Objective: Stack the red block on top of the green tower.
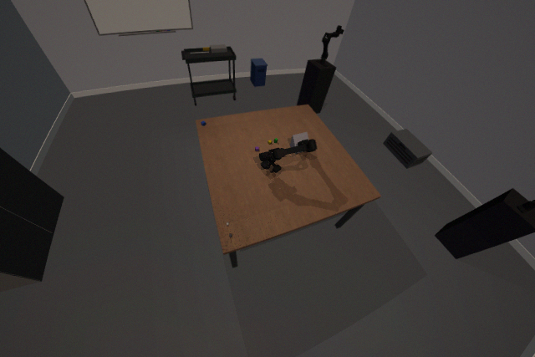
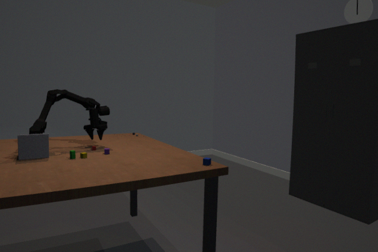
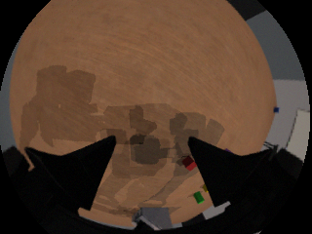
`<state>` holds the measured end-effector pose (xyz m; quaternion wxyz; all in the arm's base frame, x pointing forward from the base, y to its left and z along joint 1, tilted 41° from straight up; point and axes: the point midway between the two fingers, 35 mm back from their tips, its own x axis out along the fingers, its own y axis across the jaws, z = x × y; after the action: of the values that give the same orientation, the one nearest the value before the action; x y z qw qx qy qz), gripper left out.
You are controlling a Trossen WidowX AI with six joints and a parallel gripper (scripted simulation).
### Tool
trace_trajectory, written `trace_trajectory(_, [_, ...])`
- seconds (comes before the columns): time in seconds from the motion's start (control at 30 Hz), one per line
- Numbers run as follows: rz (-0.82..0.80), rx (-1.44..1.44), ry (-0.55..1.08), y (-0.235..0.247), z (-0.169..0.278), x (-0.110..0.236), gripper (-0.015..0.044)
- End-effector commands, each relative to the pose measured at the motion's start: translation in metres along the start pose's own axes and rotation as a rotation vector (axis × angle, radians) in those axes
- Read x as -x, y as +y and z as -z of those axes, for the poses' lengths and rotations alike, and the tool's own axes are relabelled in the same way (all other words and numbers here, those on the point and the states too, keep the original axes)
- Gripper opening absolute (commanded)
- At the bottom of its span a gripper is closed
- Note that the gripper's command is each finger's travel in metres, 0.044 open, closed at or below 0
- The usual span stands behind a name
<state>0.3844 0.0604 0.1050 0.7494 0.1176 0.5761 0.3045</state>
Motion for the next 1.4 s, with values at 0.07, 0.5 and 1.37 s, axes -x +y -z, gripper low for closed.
trace_trajectory(0.07, [-0.009, -0.321, 0.042, -0.047, 0.033, 0.009, 0.0440])
trace_trajectory(0.5, [-0.060, -0.803, 0.089, -0.097, 0.084, 0.025, 0.0440])
trace_trajectory(1.37, [-0.061, -0.803, 0.088, -0.091, 0.085, -0.027, 0.0440])
